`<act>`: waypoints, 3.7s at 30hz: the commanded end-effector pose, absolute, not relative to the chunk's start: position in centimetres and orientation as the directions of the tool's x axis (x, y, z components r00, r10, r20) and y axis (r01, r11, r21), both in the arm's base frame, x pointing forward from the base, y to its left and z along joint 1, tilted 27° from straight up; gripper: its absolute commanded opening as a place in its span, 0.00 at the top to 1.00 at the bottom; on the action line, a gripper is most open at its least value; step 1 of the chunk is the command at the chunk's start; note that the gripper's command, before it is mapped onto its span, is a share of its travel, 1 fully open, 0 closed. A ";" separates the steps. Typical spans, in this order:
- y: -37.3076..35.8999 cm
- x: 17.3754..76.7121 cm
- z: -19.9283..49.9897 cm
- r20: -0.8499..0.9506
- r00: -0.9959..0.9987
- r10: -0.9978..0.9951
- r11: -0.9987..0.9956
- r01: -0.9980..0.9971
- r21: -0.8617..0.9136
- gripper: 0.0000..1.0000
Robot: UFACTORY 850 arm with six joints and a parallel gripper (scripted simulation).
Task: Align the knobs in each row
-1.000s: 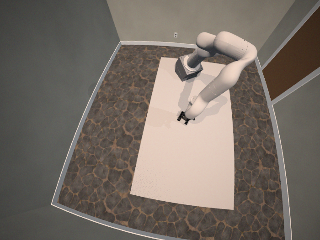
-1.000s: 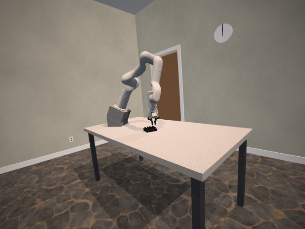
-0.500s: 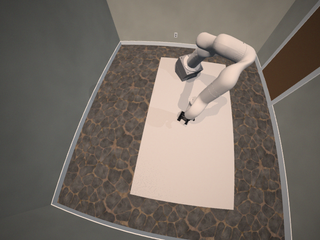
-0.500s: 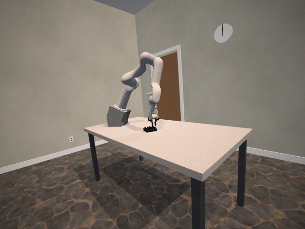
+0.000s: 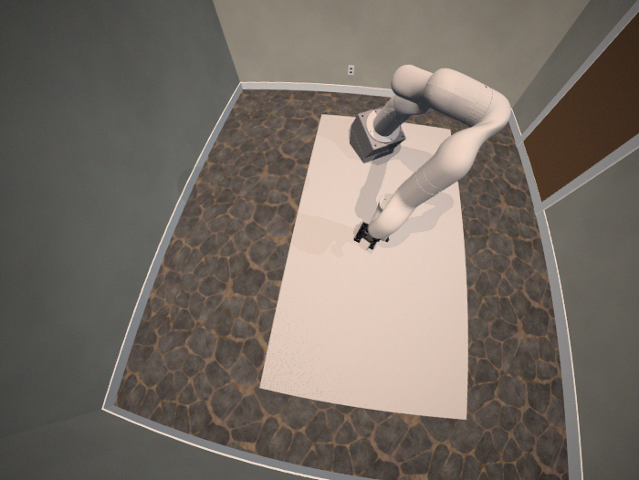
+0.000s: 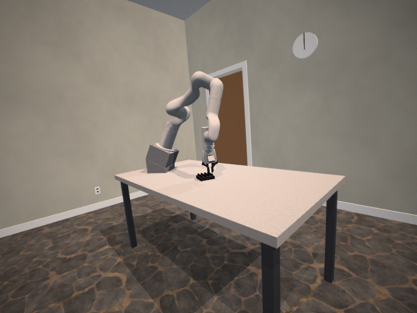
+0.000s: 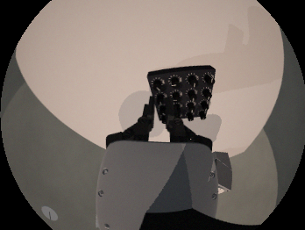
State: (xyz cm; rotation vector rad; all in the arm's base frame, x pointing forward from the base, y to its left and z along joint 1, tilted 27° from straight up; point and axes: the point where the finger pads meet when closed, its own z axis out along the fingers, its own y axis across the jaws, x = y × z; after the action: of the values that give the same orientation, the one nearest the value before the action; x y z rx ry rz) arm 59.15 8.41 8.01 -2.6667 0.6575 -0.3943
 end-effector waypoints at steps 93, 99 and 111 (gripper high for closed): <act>8.7 59.6 7.0 0.180 0.852 -0.492 -0.825 -0.389 -0.410 0.81; 8.7 59.6 7.0 0.180 0.852 -0.492 -0.825 -0.389 -0.410 0.92; 8.7 59.6 7.0 0.180 0.852 -0.492 -0.825 -0.389 -0.410 0.92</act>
State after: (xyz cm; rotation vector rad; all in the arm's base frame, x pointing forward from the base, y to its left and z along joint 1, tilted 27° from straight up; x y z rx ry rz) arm 59.57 8.75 6.93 -2.6667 0.6575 -0.3942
